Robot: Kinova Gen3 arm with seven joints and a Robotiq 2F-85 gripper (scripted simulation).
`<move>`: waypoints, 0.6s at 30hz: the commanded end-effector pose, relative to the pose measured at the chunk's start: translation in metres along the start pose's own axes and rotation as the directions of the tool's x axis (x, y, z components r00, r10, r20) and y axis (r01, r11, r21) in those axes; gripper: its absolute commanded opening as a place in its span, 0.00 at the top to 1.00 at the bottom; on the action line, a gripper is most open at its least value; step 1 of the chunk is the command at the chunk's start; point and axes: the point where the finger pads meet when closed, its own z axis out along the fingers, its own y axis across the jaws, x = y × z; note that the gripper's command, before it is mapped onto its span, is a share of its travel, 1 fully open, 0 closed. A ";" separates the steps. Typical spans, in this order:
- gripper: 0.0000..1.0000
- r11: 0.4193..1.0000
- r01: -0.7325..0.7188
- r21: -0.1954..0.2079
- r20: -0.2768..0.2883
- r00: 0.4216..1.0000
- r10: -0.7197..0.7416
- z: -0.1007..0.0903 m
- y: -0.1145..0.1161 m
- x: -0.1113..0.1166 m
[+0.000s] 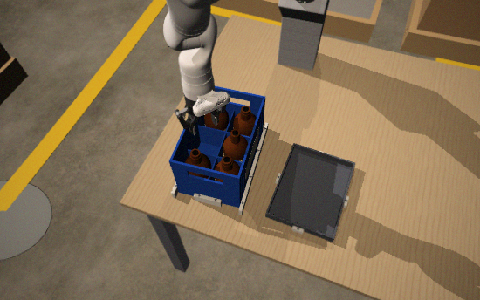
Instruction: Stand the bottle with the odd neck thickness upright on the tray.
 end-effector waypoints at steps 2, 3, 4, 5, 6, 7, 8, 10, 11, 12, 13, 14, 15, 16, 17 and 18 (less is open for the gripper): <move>0.36 1.000 0.000 0.005 0.002 1.000 0.000 0.005 -0.002 -0.001; 0.36 1.000 0.000 0.005 0.002 1.000 0.000 0.007 -0.002 -0.001; 0.36 1.000 0.000 0.005 0.002 1.000 0.000 0.008 -0.002 -0.001; 0.36 1.000 0.000 0.005 0.002 1.000 0.000 0.009 -0.002 -0.001; 0.36 1.000 0.000 0.005 0.002 1.000 0.000 0.010 -0.002 -0.001; 0.36 1.000 0.000 0.005 0.002 1.000 0.000 0.010 -0.002 -0.001; 0.36 1.000 0.000 0.005 0.002 1.000 0.000 0.011 -0.002 -0.001; 0.36 1.000 0.000 0.005 0.002 1.000 0.000 0.013 -0.002 -0.001; 0.36 1.000 0.000 0.005 0.002 1.000 0.000 0.013 -0.002 -0.001; 0.36 1.000 0.000 0.005 0.002 1.000 0.000 0.014 -0.002 -0.001; 0.36 1.000 0.000 0.005 0.002 1.000 0.000 0.014 -0.002 -0.001; 0.36 1.000 0.000 0.005 0.002 1.000 0.000 0.014 -0.002 -0.001; 0.36 1.000 0.000 0.005 0.002 1.000 0.000 0.014 -0.002 -0.001; 0.36 1.000 0.000 0.005 0.002 1.000 0.000 0.014 -0.002 -0.001; 0.36 1.000 0.000 0.005 0.002 1.000 0.000 0.015 -0.002 -0.001; 0.36 1.000 0.000 0.005 0.002 1.000 0.000 0.015 -0.002 -0.001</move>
